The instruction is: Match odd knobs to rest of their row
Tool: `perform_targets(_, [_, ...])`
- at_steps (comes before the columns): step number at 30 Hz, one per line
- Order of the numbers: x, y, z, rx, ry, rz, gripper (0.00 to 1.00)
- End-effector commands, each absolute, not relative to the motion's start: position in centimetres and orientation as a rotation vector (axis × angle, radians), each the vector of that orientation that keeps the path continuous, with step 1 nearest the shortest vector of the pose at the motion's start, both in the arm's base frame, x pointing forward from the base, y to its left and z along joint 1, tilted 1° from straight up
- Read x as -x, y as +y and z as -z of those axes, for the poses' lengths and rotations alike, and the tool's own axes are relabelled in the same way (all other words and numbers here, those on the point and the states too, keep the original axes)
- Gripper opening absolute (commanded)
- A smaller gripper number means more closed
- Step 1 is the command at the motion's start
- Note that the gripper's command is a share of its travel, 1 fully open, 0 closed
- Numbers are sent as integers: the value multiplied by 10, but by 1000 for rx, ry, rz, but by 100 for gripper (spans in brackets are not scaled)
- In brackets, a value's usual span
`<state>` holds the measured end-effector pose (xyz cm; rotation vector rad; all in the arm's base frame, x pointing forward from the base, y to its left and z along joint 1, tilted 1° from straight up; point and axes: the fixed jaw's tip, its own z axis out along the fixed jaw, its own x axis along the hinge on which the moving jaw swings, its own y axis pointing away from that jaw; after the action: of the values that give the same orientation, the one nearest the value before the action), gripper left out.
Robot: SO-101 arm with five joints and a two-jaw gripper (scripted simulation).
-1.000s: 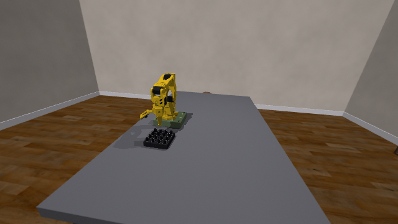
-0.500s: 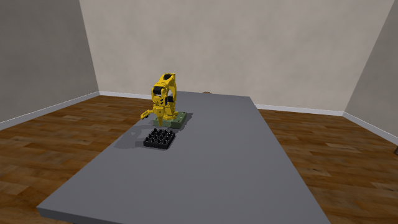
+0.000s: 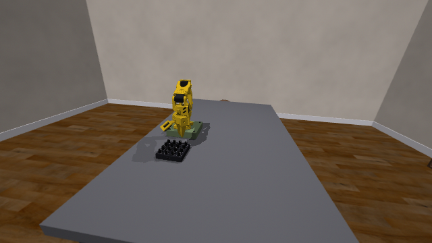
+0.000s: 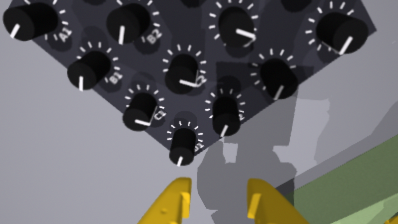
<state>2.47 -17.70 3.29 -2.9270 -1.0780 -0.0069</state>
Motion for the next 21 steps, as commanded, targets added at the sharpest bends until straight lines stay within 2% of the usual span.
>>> perform_targets(1, [-42, -177, -38, 2857, -1277, 4, 12])
perform_targets(5, [-52, -175, -39, 2804, -1392, 4, 13])
perform_targets(21, [-140, -126, -49, 2053, -2370, 1, 20])
